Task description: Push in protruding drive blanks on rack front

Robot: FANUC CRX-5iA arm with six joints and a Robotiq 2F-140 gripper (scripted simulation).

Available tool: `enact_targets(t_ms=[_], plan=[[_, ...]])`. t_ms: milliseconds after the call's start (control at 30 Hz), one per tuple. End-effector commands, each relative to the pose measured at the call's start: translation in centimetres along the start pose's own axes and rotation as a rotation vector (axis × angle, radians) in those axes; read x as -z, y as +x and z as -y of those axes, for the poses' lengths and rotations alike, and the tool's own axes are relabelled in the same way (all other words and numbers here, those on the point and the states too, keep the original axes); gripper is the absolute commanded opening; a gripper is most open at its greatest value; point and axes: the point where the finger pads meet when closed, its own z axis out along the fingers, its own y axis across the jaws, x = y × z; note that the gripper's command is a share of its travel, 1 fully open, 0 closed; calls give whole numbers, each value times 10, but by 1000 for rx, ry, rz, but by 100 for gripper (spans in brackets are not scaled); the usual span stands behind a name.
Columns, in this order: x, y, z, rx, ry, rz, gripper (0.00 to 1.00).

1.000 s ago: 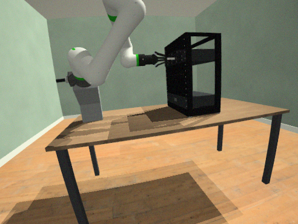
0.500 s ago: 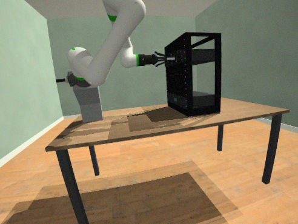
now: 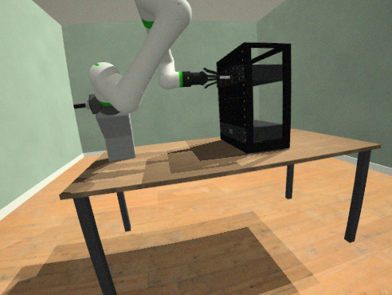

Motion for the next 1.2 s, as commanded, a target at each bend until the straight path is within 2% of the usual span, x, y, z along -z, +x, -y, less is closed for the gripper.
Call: enact_targets(t_ms=[0, 900, 1100, 1167], plan=[[0, 0, 1, -1, 2, 0, 10], [0, 0, 1, -1, 2, 0, 10], [8, 0, 1, -1, 2, 0, 10], [17, 0, 1, -1, 2, 0, 10]])
